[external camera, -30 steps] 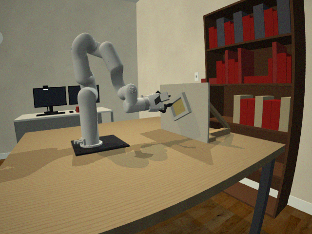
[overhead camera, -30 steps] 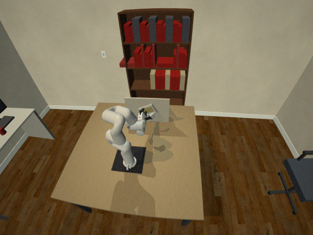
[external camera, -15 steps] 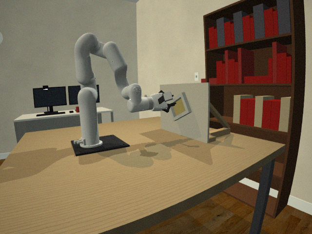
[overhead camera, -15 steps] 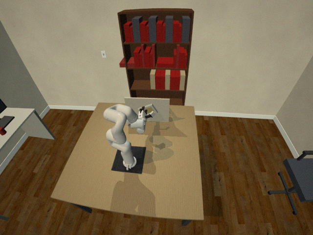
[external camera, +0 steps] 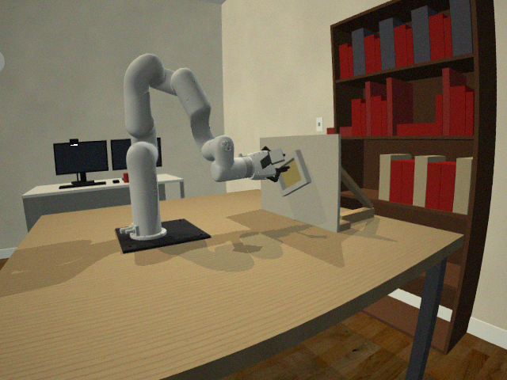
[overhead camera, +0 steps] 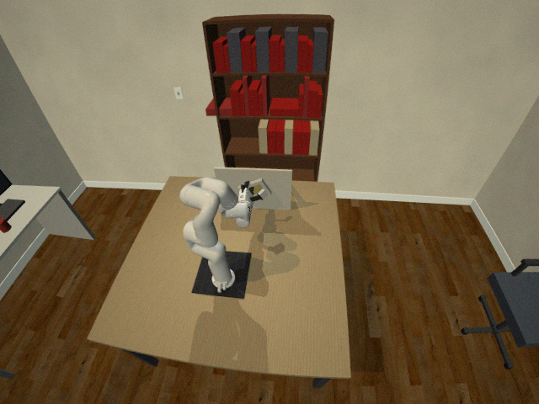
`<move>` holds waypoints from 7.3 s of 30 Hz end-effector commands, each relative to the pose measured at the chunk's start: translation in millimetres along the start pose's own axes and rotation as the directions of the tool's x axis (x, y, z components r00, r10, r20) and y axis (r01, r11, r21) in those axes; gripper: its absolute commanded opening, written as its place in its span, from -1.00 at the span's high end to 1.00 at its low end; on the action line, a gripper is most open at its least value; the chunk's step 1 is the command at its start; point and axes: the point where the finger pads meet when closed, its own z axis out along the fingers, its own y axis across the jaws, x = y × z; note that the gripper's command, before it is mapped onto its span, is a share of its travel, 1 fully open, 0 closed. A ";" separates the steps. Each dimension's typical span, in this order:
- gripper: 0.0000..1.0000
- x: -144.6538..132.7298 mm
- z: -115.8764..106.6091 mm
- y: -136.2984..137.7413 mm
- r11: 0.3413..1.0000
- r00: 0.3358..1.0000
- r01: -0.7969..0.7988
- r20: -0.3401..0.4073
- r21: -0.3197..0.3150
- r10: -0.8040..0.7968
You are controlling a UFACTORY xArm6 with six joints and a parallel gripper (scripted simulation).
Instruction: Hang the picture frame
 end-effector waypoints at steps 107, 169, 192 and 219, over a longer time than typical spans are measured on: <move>1.00 0.9 4.4 -5.2 1.000 1.000 0.001 -0.001 0.003 -0.001; 1.00 5.9 4.6 -6.9 0.996 0.996 -0.084 -0.006 0.003 0.084; 1.00 11.4 4.7 -7.7 0.984 0.984 -0.177 -0.011 0.004 0.177; 1.00 19.3 4.7 -7.0 0.951 0.951 -0.308 -0.018 0.006 0.308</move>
